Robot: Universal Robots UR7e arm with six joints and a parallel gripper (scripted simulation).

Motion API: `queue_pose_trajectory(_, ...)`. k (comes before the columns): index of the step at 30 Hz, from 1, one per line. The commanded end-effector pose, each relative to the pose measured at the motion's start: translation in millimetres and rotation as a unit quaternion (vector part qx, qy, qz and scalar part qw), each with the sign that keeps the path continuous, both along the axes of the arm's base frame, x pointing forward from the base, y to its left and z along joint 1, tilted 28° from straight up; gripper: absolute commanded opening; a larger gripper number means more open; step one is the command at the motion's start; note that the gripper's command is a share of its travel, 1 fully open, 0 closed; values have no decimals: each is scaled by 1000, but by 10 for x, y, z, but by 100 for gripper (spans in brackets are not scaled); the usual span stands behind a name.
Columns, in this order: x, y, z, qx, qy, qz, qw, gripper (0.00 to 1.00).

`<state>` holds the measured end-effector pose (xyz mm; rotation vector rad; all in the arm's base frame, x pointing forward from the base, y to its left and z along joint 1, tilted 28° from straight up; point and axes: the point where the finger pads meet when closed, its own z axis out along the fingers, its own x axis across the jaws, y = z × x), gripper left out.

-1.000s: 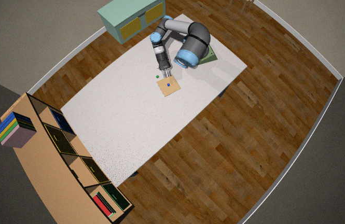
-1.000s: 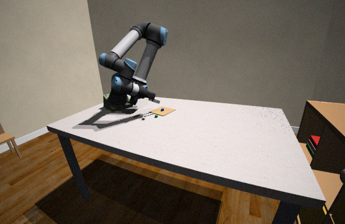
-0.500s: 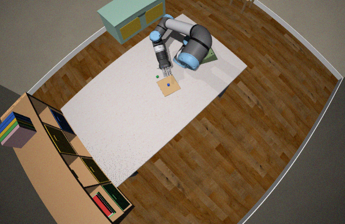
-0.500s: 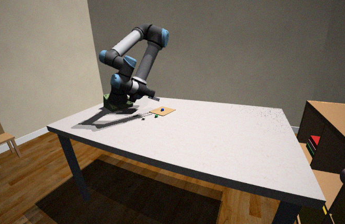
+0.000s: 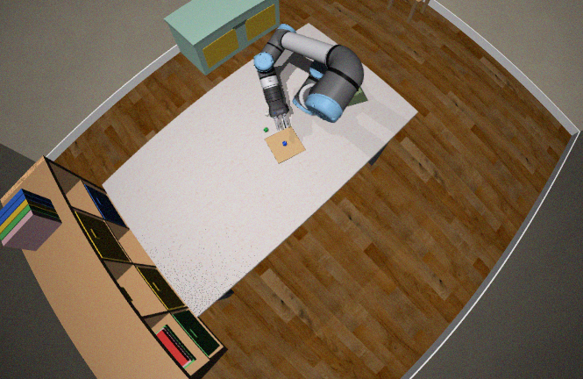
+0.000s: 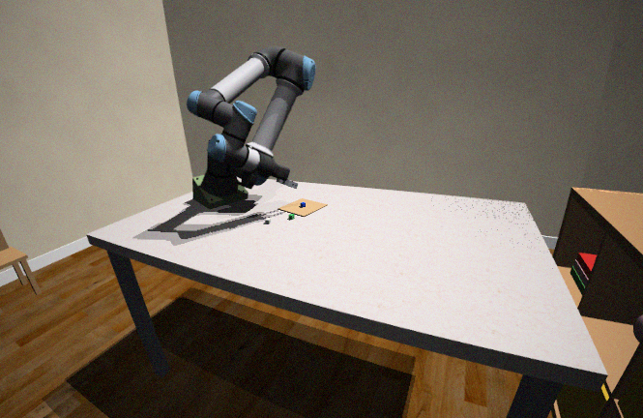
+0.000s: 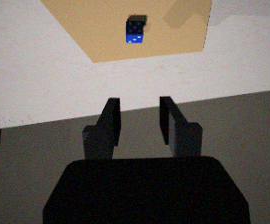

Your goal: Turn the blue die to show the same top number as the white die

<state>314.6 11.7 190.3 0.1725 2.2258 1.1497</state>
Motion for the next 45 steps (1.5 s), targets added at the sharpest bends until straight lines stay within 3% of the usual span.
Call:
queue_pose_trajectory(1, 4, 7, 16, -14, 6, -10, 1000, 64)
queue_pose_trajectory(19, 0, 122, 91, -96, 42, -60, 993, 64)
queue_pose_trajectory(29, -11, 218, 125, -168, 85, -95, 978, 64)
queue_pose_trajectory(45, -1, 313, 192, -242, 121, -136, 953, 64)
